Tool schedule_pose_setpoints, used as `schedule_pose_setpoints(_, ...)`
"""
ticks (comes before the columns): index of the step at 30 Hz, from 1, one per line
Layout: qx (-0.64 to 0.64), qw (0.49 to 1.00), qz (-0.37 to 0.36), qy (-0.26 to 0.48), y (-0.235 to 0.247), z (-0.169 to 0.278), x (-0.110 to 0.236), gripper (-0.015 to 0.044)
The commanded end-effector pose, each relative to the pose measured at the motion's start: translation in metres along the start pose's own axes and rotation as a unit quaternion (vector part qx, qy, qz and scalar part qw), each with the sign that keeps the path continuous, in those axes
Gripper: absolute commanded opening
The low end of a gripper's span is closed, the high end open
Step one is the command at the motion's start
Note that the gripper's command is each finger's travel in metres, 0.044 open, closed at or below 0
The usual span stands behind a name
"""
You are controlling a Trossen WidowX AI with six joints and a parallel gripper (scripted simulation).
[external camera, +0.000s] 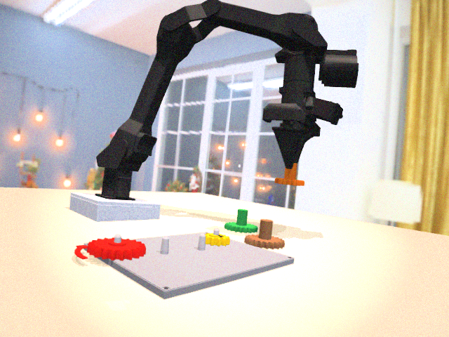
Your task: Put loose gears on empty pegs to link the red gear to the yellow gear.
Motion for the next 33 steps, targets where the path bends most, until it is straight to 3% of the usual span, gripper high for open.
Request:
schedule_pose_setpoints(1,0.002,1.0,-0.001,-0.001,0.0,0.0,0.011,0.0)
schedule_pose_setpoints(18,0.001,1.0,-0.001,0.0,-0.002,0.004,0.044,0.0)
schedule_pose_setpoints(33,0.001,1.0,0.001,-0.001,-0.032,-0.005,0.034,0.0)
Point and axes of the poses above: the point midway between the two fingers, 35 mm back from their tips, its own x axis back along the fingers, its own y axis across the jaws, z = x × y, the point moved 6 cm from there along x, back along the fingers, and after that the axes turned 8 degrees about -x, right-handed, at the moved point
